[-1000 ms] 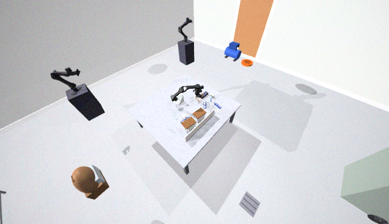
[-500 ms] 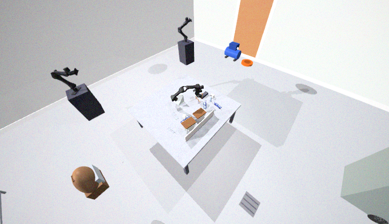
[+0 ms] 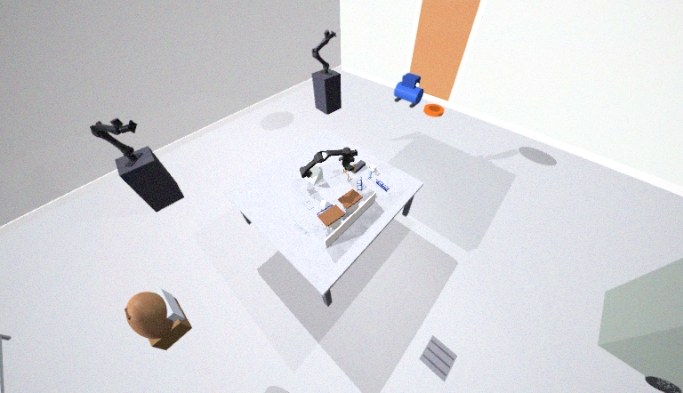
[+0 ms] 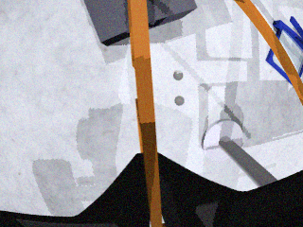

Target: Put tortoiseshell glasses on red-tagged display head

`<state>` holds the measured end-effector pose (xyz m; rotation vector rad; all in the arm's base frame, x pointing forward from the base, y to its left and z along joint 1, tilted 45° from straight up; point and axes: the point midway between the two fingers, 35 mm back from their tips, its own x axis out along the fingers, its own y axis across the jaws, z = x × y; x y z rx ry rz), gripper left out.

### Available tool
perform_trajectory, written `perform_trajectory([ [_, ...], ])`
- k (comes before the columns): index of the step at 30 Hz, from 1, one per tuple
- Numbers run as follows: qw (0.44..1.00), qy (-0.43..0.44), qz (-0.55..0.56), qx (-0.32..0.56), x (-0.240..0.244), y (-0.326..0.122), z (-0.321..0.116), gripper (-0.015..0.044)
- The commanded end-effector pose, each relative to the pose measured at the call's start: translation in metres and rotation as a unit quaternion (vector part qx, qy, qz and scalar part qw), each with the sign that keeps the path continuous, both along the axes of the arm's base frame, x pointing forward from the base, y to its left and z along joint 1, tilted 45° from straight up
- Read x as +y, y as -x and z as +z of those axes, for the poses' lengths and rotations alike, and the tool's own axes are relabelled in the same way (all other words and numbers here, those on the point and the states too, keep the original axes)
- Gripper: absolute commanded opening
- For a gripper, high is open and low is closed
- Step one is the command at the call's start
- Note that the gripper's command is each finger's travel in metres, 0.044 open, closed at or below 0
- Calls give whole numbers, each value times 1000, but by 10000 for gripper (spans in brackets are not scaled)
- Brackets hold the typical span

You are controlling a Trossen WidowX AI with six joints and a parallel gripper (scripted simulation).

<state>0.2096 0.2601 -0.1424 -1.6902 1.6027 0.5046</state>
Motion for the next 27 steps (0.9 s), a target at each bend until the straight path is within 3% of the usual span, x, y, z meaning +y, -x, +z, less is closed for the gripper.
perform_trajectory([
  [1,1000,-3,-1,-1,0,1,2,0],
  [27,999,-7,-24,-22,32,11,54,0],
])
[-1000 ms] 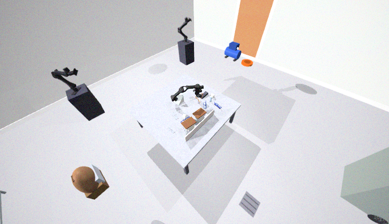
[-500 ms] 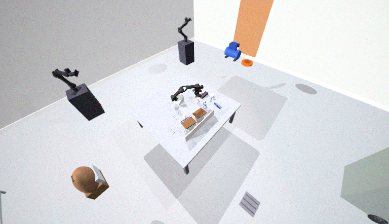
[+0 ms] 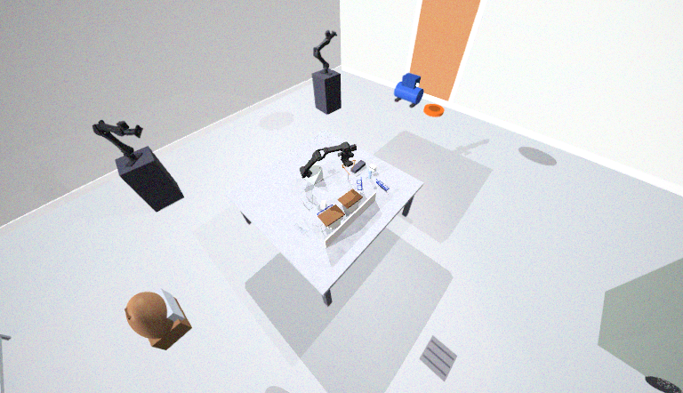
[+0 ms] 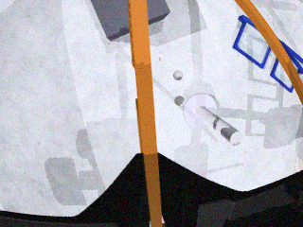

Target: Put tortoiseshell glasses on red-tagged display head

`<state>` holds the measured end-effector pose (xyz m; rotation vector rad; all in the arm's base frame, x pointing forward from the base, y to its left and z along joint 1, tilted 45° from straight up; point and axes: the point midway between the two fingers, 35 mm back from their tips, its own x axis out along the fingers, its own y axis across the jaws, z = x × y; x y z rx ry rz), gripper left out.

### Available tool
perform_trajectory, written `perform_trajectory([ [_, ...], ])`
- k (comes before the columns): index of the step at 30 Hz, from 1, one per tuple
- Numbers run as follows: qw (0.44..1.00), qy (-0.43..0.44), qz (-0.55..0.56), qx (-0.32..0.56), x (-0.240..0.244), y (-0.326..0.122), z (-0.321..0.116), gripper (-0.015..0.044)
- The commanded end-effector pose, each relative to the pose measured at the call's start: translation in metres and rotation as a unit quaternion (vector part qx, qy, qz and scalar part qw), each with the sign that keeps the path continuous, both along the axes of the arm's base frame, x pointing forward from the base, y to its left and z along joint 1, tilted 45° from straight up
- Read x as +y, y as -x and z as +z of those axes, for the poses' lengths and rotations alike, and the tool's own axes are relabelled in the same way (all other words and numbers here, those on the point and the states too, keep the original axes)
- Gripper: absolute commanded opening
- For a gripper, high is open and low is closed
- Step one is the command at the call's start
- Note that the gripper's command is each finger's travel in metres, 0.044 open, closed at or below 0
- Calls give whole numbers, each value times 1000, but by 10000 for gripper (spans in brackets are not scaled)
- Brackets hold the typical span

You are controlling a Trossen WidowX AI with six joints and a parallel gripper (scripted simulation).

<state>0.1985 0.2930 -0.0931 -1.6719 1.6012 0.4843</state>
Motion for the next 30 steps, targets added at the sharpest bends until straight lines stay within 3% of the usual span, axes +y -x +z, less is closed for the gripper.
perform_trajectory([
  [1,999,-7,-25,-23,-2,0,6,0],
  [14,969,-35,-178,-165,-27,-3,28,0],
  [30,969,-35,-180,-168,-60,-11,-8,0],
])
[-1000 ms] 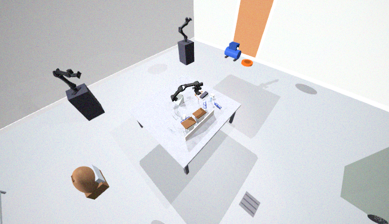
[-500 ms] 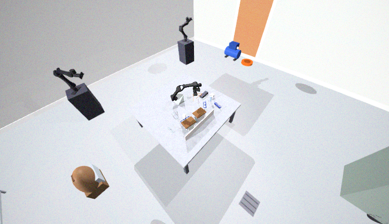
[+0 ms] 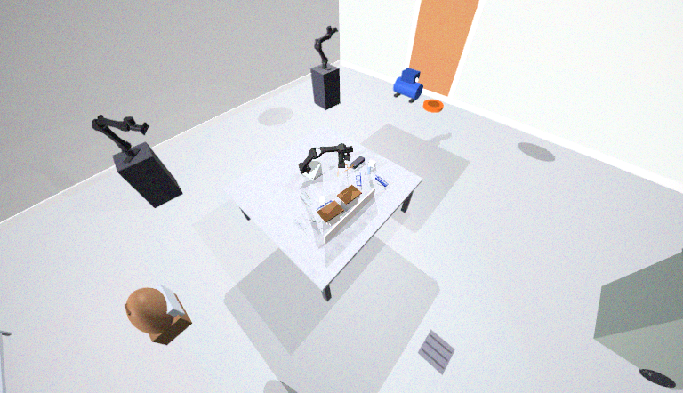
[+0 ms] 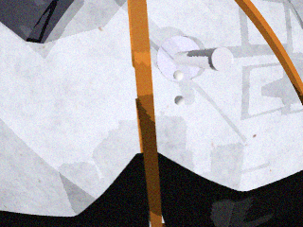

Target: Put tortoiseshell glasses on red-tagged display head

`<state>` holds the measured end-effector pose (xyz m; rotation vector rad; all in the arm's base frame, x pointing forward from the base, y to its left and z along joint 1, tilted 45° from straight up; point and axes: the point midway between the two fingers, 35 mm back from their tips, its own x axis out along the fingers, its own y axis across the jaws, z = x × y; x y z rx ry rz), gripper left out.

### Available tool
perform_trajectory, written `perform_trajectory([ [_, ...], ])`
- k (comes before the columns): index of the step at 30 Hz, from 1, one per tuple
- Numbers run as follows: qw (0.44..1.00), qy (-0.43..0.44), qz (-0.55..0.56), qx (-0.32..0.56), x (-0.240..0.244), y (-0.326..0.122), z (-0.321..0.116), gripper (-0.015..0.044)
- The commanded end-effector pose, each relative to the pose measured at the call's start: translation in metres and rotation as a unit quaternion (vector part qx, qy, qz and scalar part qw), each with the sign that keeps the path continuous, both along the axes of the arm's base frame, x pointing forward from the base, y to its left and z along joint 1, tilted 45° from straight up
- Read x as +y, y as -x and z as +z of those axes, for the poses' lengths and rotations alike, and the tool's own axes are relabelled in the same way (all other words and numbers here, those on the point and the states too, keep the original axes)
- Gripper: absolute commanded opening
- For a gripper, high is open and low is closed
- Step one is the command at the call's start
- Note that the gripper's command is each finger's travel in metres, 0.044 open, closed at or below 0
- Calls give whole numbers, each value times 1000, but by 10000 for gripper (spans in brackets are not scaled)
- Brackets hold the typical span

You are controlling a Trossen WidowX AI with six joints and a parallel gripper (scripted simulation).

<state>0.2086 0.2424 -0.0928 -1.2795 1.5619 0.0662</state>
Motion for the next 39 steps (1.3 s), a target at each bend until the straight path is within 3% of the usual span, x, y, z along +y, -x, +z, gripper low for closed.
perform_trajectory([
  [1,1000,3,3,1,-13,-2,-11,0],
  [39,1000,3,3,2,-20,22,-18,0],
])
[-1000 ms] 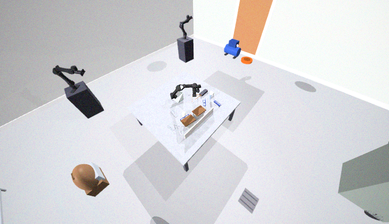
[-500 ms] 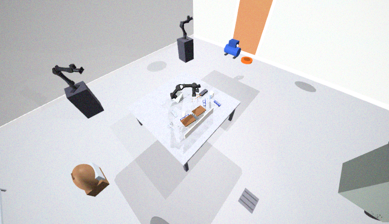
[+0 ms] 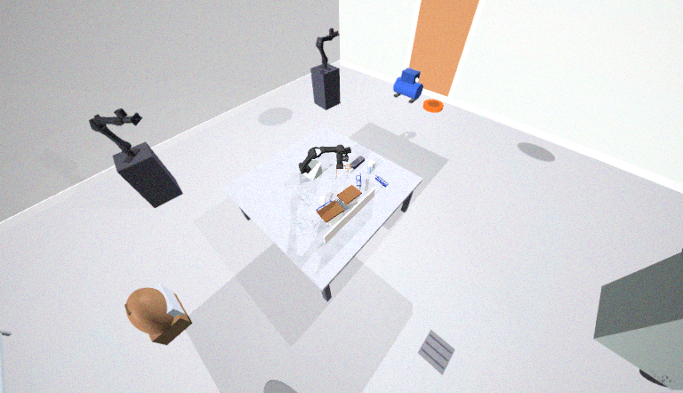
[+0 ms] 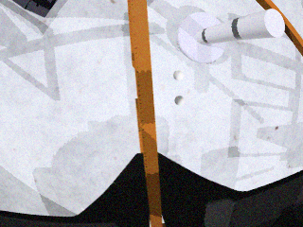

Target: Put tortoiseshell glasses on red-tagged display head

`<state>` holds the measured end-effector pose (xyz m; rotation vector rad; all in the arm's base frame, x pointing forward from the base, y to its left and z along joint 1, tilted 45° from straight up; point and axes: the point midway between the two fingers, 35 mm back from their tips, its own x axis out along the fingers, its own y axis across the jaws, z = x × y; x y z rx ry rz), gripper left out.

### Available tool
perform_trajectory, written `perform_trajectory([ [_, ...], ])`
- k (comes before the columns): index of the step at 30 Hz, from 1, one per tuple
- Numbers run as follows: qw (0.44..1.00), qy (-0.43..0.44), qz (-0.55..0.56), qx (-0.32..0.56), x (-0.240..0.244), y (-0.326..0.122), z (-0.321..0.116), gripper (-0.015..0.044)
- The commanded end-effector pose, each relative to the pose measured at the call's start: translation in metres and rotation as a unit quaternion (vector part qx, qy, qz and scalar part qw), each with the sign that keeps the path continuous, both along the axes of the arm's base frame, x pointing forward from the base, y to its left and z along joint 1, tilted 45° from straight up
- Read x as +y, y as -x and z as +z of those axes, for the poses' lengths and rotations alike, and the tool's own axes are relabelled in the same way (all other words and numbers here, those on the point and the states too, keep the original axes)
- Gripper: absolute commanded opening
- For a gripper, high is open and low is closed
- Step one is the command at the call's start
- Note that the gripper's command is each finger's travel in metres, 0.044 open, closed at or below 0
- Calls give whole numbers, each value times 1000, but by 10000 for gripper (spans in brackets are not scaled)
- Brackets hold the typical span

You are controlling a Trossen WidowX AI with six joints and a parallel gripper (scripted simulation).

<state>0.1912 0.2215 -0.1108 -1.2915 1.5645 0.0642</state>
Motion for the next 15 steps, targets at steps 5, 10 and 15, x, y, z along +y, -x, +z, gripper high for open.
perform_trajectory([
  [5,1000,-2,0,0,0,8,0,0],
  [10,1000,-2,0,1,-1,11,1,0],
  [15,1000,-2,0,1,-2,15,1,0],
])
